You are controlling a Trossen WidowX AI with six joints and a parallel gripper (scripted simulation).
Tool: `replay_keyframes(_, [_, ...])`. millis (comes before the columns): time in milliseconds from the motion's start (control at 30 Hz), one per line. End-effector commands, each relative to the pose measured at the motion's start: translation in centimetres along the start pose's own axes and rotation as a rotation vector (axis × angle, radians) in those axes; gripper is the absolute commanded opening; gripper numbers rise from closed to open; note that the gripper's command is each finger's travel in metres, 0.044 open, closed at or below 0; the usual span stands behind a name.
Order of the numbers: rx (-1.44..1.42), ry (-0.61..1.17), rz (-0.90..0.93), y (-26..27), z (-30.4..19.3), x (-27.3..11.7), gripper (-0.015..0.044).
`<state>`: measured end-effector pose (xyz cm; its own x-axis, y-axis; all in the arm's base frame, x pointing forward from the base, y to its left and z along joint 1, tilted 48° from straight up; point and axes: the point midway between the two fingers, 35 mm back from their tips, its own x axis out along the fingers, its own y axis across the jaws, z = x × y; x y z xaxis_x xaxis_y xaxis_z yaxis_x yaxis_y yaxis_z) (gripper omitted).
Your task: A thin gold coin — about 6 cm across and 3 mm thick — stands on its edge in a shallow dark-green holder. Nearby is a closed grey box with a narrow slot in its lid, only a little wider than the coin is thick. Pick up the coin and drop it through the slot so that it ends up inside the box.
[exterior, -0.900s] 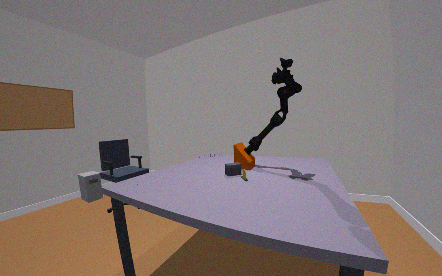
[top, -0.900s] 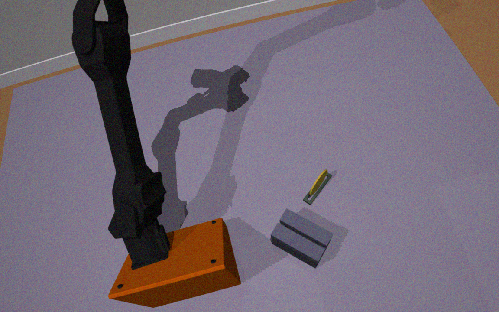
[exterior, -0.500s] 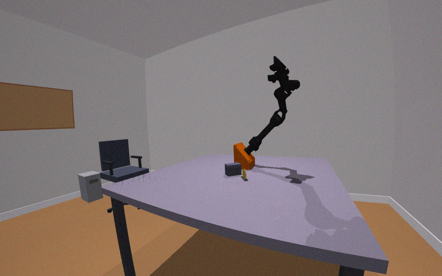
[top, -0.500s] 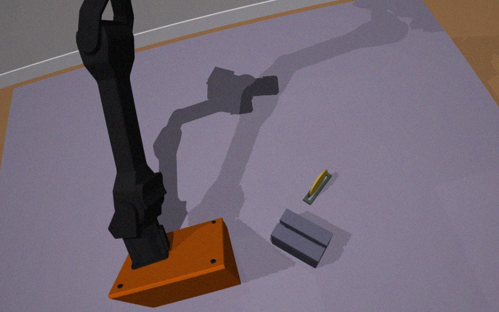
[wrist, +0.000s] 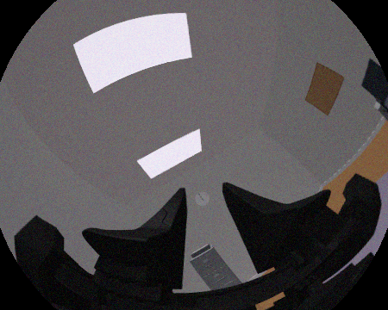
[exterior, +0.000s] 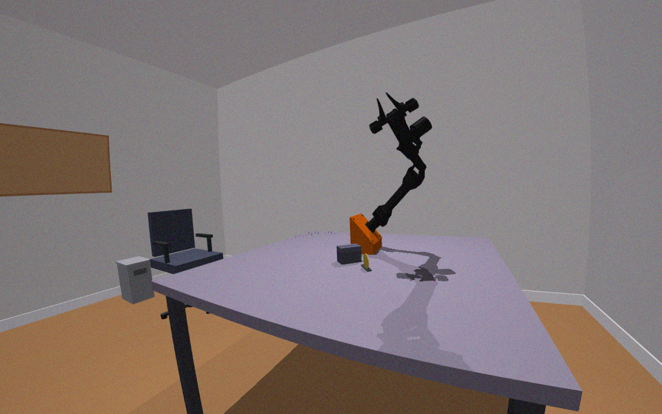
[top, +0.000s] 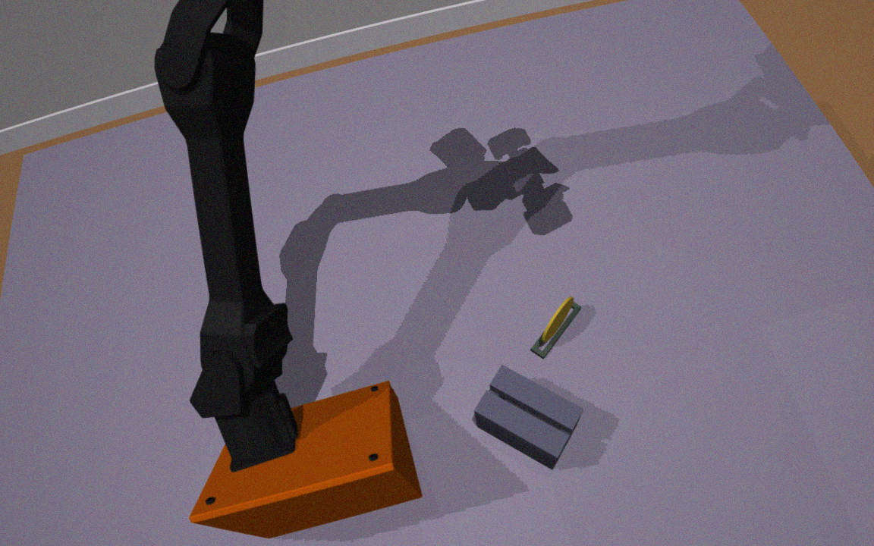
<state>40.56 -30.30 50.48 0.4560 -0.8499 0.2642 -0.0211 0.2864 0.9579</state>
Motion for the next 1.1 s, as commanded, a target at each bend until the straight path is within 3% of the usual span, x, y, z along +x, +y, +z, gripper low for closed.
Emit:
replay_keyframes(0, [-0.37,0.242,-0.131,-6.3,-4.8,-0.6,0.0161])
replay_keyframes(267, [-0.846,0.677,-0.238,-15.7,-10.3,-4.2,0.0161])
replay_keyframes(567, [-1.214,1.272,-0.212,-25.3,-13.9,-12.1,0.0161])
replay_keyframes(833, [-1.308,1.853,-0.025,-31.0,-14.4,-21.6,0.0161])
replay_keyframes(1067, [-1.143,2.298,0.265,-32.9,-13.2,-30.0,0.0161])
